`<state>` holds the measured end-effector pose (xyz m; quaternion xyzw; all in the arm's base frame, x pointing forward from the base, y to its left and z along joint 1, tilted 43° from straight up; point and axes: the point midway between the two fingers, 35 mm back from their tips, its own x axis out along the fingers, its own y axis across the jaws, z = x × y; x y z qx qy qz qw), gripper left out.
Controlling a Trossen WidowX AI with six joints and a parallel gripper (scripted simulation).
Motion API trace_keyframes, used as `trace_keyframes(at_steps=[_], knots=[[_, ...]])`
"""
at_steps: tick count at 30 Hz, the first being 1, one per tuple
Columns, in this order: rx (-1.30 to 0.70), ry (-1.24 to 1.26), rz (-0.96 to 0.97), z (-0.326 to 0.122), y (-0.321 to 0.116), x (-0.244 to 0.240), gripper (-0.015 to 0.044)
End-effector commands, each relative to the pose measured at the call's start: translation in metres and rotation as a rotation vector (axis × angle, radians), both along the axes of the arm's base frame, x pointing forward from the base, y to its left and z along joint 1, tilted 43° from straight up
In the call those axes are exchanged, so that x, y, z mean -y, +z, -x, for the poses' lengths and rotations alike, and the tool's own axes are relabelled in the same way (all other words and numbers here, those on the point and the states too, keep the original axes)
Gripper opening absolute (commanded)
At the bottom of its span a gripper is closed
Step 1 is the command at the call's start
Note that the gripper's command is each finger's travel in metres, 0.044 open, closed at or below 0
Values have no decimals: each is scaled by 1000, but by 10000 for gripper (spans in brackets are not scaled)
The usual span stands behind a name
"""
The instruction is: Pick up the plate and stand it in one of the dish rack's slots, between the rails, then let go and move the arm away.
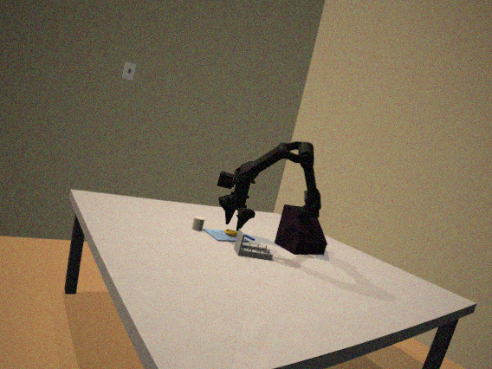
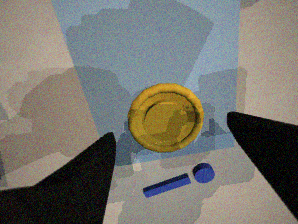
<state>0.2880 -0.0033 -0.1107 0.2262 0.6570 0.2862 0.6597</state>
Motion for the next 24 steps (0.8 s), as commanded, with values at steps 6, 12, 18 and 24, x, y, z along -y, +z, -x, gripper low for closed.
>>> trace_keyframes(at_steps=[6, 12, 18, 24], knots=[[-10, -4, -7, 4, -11, -11, 400], [-11, -3, -8, 5, -18, -18, 400], [-11, -3, -9, 6, -23, -23, 400], [-11, -3, -9, 6, -23, -23, 352]])
